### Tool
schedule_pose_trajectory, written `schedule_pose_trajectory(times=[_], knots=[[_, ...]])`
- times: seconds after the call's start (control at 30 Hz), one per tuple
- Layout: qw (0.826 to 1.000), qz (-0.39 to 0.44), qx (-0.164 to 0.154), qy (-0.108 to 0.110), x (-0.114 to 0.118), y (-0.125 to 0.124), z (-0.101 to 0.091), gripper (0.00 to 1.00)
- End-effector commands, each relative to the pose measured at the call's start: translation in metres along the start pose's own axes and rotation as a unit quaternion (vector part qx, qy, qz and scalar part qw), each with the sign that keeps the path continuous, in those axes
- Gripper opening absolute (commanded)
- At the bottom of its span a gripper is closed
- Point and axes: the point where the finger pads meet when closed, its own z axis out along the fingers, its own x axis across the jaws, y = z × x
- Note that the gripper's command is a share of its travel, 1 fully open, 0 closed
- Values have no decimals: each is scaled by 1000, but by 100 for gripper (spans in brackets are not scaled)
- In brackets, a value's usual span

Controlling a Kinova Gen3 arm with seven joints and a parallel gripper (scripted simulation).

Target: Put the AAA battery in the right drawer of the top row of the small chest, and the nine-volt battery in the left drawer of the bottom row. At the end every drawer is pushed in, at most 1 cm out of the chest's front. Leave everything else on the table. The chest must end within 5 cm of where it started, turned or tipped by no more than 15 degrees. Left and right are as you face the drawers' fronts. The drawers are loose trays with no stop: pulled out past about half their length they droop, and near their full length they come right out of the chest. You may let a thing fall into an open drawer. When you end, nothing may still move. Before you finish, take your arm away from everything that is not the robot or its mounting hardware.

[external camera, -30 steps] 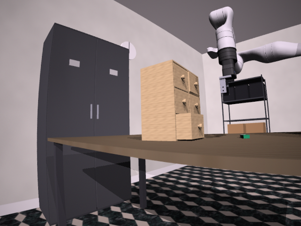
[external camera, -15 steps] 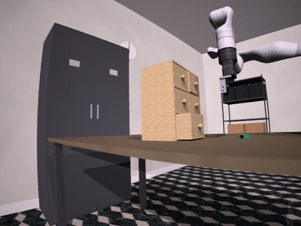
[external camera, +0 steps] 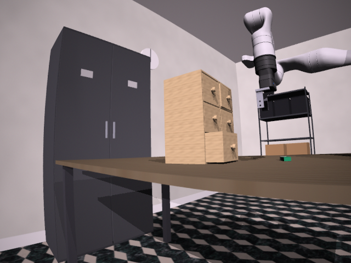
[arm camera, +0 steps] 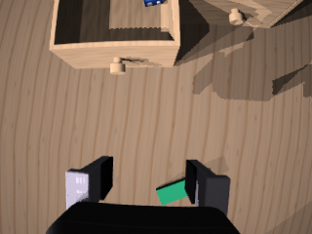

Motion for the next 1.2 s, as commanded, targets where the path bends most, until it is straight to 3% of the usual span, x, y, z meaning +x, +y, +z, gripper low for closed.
schedule_pose_trajectory(times=[0.0, 0.63, 1.0, 1.17], knots=[[1000, 8, 1, 1, 0, 0, -2, 100], [989, 147, 0, 8, 6, 6, -8, 100], [964, 264, 1, 13, 11, 12, -15, 100], [941, 339, 3, 16, 13, 17, -19, 100]])
